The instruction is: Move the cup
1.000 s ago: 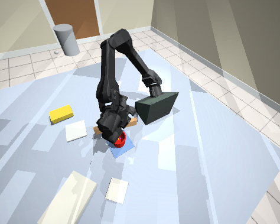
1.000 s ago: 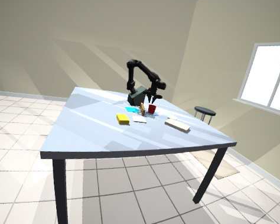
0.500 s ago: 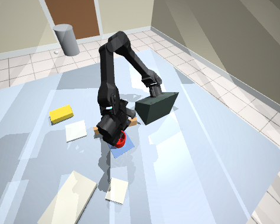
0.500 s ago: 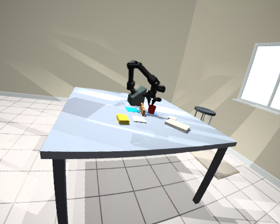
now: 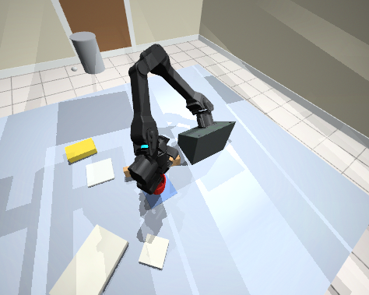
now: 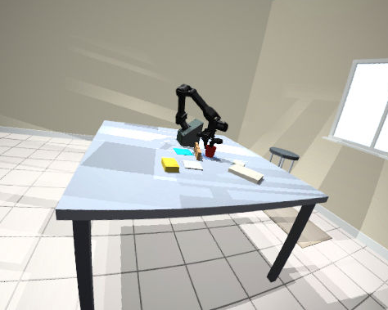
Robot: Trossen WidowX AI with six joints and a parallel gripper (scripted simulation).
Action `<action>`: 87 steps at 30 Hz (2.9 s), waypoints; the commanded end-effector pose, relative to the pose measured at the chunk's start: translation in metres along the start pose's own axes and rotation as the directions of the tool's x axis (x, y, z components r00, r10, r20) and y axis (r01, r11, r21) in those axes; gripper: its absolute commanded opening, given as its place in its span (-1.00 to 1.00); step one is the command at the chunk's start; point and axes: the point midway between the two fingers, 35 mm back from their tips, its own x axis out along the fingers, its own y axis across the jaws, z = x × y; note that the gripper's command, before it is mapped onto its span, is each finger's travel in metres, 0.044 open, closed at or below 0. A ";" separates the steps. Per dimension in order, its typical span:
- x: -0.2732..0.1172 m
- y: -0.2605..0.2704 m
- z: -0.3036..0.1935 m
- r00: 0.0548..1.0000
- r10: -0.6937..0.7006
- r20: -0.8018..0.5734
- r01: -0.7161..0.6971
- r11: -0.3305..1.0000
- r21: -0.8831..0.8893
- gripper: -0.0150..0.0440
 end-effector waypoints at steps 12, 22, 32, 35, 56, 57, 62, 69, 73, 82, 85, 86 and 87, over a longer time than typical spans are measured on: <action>0.004 -0.002 -0.001 1.000 -0.008 0.000 0.008 1.000 -0.004 -0.17; 0.004 -0.002 -0.001 1.000 -0.008 0.000 0.008 1.000 -0.004 -0.49; -0.022 0.000 -0.001 1.000 -0.008 -0.002 0.008 1.000 -0.008 -0.49; -0.035 0.000 -0.002 1.000 -0.009 -0.002 0.009 1.000 -0.010 -0.49; -0.076 -0.005 -0.006 1.000 -0.013 0.000 0.013 1.000 -0.014 -0.49; -0.076 -0.005 -0.006 1.000 -0.013 0.000 0.013 1.000 -0.014 -0.49; -0.074 -0.005 -0.006 1.000 -0.015 0.004 0.015 1.000 -0.023 -0.49; -0.074 -0.005 -0.006 1.000 -0.015 0.004 0.015 1.000 -0.023 -0.49; -0.074 -0.005 -0.006 1.000 -0.015 0.004 0.015 1.000 -0.023 -0.49; -0.075 -0.012 0.001 1.000 -0.015 0.003 0.015 1.000 -0.020 -0.49; -0.075 -0.016 0.006 1.000 -0.014 0.003 0.014 1.000 -0.019 -0.49; -0.075 -0.017 0.007 1.000 -0.014 0.003 0.014 1.000 -0.019 -0.49; -0.075 -0.019 0.008 1.000 -0.014 0.003 0.014 1.000 -0.018 -0.49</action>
